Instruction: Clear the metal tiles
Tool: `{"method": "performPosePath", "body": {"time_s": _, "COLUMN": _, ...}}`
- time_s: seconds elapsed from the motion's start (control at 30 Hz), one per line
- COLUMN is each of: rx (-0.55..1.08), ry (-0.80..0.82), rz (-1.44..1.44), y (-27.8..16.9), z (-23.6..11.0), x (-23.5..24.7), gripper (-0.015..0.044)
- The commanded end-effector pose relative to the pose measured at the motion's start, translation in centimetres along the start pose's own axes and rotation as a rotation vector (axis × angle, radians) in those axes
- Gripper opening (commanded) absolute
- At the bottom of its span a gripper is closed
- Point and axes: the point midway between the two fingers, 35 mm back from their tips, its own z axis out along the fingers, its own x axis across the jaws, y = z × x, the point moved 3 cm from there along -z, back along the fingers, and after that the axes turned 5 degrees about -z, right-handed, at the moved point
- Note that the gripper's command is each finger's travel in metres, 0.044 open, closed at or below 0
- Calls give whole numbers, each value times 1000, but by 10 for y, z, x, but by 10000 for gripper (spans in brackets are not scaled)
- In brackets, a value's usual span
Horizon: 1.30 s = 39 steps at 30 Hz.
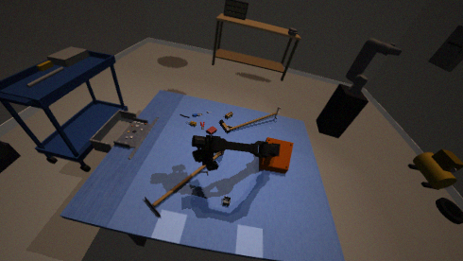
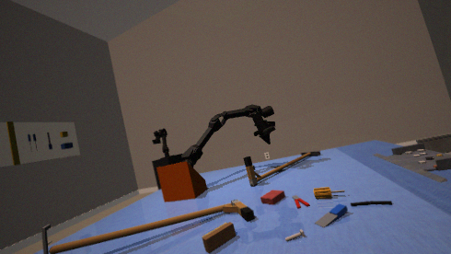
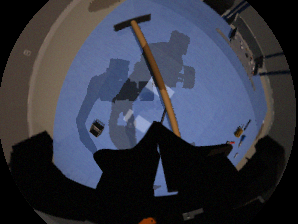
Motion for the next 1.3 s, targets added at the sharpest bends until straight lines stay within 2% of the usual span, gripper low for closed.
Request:
{"method": "performPosePath", "body": {"time_s": 0.0, "rx": 0, "ry": 3, "rz": 10, "y": -1, "z": 5, "x": 0, "gripper": 0}}
{"method": "performPosePath", "body": {"time_s": 1.27, "rx": -4, "ry": -6, "rz": 39, "y": -15, "z": 103, "x": -1, "gripper": 0}}
